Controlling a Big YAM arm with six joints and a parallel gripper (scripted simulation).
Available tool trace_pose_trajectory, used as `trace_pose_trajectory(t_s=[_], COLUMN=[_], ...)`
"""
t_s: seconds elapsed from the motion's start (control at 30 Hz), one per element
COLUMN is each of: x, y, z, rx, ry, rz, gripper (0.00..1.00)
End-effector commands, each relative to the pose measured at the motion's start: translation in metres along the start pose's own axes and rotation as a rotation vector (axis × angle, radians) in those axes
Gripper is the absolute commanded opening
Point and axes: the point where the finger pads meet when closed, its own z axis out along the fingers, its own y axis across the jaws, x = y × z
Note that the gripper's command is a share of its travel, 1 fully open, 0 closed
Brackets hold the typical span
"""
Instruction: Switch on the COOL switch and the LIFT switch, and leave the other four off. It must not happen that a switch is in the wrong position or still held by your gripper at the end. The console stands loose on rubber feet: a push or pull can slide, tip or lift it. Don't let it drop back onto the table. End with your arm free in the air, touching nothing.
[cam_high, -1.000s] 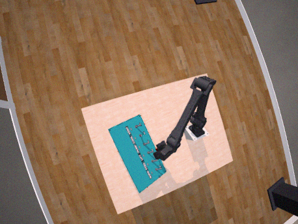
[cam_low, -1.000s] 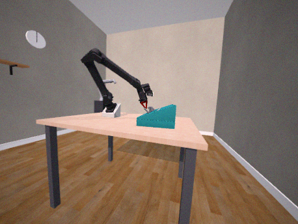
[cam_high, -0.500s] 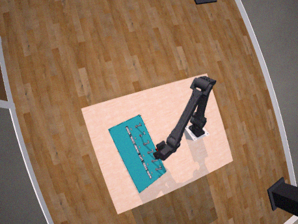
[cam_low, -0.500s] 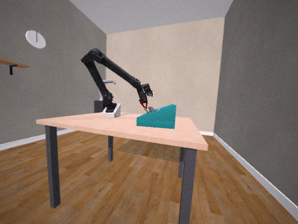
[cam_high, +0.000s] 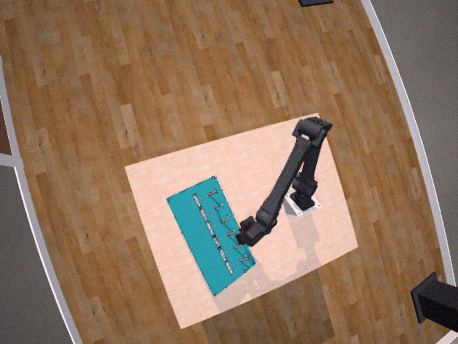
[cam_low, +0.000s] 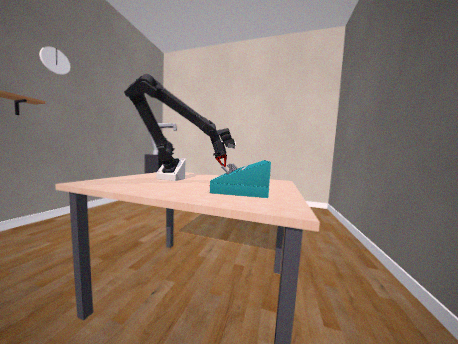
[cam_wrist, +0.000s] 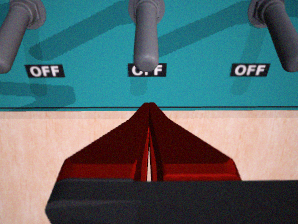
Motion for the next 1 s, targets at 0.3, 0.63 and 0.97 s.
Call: trace_pose_trajectory(t_s=[0.3,0.63,0.97], x=[-0.0056,-0.0068,-0.0053], y=[0.0012,0.0009,0.0009], z=[0.0025,0.0040,0.0051], rx=[-0.002,-0.002,-0.002], ry=[-0.005,-0.010,-0.006], rz=[0.000,0.008,0.007], gripper=[0.00,0.00,0.00])
